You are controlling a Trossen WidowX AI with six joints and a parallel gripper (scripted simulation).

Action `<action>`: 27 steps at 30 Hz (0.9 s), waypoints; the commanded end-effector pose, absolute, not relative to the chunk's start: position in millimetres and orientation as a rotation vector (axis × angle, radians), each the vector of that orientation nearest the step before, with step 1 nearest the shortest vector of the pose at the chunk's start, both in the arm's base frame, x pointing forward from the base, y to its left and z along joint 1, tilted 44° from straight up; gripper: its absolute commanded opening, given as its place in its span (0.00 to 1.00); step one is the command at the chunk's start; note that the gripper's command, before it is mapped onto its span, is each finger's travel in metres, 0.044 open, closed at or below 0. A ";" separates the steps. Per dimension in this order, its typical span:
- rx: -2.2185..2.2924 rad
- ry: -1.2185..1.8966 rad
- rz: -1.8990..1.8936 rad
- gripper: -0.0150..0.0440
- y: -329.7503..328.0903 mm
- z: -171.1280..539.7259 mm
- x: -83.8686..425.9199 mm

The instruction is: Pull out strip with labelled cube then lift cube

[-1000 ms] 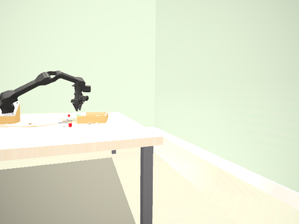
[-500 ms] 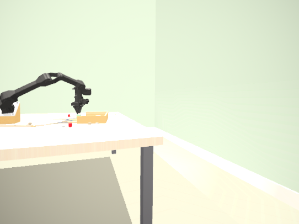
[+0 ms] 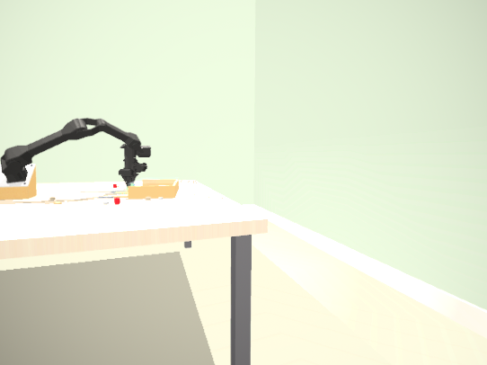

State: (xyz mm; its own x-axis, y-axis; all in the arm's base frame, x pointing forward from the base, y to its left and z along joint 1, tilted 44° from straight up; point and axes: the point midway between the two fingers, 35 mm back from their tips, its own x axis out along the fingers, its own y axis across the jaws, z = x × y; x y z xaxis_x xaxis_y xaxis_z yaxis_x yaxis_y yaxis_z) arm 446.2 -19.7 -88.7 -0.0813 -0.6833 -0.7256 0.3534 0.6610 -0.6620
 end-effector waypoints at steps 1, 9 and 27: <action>-0.308 1.410 -0.878 0.68 -22.8 -92.7 444.9; -0.299 1.409 -0.881 0.50 -21.8 -90.5 445.7; -0.303 1.412 -0.878 0.25 -5.7 -71.3 419.5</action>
State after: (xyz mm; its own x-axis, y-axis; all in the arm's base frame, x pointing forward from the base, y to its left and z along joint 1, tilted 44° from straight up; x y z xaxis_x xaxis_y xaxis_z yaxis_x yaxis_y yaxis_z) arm 424.5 -12.5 -80.3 -0.0948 -0.6869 -0.7206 0.3385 0.6585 -0.6722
